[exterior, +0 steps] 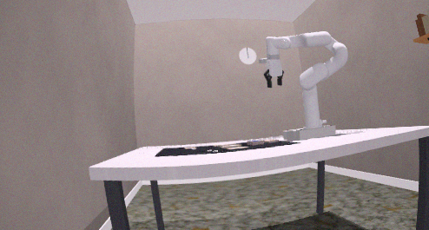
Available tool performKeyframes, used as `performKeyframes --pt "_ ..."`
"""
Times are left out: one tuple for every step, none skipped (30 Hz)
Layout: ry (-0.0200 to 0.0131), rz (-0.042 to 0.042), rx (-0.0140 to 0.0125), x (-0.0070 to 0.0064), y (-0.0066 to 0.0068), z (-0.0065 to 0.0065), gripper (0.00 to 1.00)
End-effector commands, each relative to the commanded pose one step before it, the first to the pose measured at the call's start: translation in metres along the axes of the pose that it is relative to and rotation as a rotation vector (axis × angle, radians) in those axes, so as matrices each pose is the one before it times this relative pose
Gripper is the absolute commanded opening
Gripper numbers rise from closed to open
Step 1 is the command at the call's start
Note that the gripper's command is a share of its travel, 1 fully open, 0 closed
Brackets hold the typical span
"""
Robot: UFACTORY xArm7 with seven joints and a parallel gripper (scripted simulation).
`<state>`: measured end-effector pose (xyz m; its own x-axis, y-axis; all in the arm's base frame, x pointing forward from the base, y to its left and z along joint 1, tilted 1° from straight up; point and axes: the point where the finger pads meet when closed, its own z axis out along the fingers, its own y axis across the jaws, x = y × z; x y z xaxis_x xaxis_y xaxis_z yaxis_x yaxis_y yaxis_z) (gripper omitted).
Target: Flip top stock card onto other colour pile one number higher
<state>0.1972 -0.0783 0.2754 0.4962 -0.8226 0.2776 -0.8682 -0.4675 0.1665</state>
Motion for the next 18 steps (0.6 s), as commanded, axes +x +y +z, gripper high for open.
performKeyframes --pt "0.00598 0.04787 -0.04039 0.01605 -0.01864 0.01192 1.00" --pt "0.00255 0.03032 -0.02003 0.00586 -0.01483 0.01316 1.00" --pt "0.00000 0.00000 0.00000 0.00000 0.00000 0.00000 1.00" --pt "-0.00069 0.02868 -0.01508 0.00363 -0.01644 0.01481 1.00" --pt "0.00000 0.00000 0.00000 0.00000 0.00000 0.00000 1.00" --pt "0.00000 0.00000 0.00000 0.00000 0.00000 0.00000 1.00" --pt "-0.00512 0.02692 -0.00901 0.00084 -0.01759 0.01607 1.00" --pt "0.00000 0.00000 0.00000 0.00000 0.00000 0.00000 1.00" --pt "0.00000 0.00000 0.00000 0.00000 0.00000 0.00000 1.00" --pt "-0.01057 0.02544 -0.00238 -0.00227 -0.01818 0.01681 1.00" --pt "0.00000 0.00000 0.00000 0.00000 0.00000 0.00000 1.00" --pt "0.00000 0.00000 0.00000 0.00000 0.00000 0.00000 1.00" --pt "-0.01664 0.02447 0.00421 -0.00541 -0.01814 0.01693 1.00" --pt "0.00000 0.00000 0.00000 0.00000 0.00000 0.00000 1.00" --pt "0.00000 0.00000 0.00000 0.00000 0.00000 0.00000 1.00" --pt "-0.02282 0.02408 0.01016 -0.00829 -0.01749 0.01641 1.00" --pt "0.00000 0.00000 0.00000 0.00000 0.00000 0.00000 1.00" --pt "0.00000 0.00000 0.00000 0.00000 0.00000 0.00000 1.00"
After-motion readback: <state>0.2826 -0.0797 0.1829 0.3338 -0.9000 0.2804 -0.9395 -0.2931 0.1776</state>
